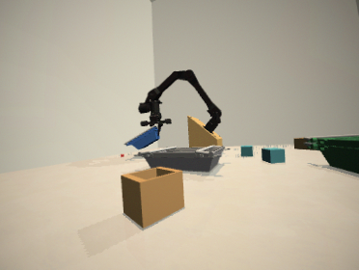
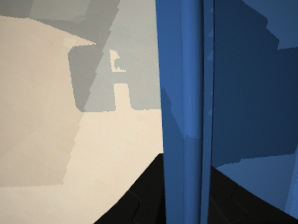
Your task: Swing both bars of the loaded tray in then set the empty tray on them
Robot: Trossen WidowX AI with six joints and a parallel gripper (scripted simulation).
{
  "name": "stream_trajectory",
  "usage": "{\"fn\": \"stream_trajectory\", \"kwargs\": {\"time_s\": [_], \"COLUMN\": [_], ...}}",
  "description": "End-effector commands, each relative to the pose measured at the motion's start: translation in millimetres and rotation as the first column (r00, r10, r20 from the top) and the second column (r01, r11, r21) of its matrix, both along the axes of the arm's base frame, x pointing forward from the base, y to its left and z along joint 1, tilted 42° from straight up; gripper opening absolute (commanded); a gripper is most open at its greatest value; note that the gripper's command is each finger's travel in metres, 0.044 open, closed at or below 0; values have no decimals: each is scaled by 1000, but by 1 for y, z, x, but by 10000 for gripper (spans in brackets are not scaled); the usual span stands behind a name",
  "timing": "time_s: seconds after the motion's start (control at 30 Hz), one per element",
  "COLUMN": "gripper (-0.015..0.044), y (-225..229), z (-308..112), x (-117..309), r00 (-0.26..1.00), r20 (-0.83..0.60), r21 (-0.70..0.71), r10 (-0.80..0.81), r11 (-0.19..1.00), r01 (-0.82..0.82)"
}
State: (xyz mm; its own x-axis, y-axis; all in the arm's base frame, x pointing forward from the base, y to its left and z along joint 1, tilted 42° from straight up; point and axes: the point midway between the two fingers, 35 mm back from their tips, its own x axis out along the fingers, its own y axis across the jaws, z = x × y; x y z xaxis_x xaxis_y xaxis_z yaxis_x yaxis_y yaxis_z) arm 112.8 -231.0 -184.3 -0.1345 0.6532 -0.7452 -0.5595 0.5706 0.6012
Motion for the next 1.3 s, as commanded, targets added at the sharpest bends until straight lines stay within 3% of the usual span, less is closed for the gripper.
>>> {"fn": "stream_trajectory", "kwargs": {"time_s": [0.0, 0.33, 1.27], "gripper": [0, 0, 0], "y": [-24, -57, -57], "z": [12, 40, 41], "x": [7, 15, 16], "r00": [1000, 1000, 1000], "r20": [15, 15, 17], "r21": [-30, -30, -31], "r10": [2, 2, 3], "r11": [1000, 1000, 1000], "r01": [-1, -1, -3]}}
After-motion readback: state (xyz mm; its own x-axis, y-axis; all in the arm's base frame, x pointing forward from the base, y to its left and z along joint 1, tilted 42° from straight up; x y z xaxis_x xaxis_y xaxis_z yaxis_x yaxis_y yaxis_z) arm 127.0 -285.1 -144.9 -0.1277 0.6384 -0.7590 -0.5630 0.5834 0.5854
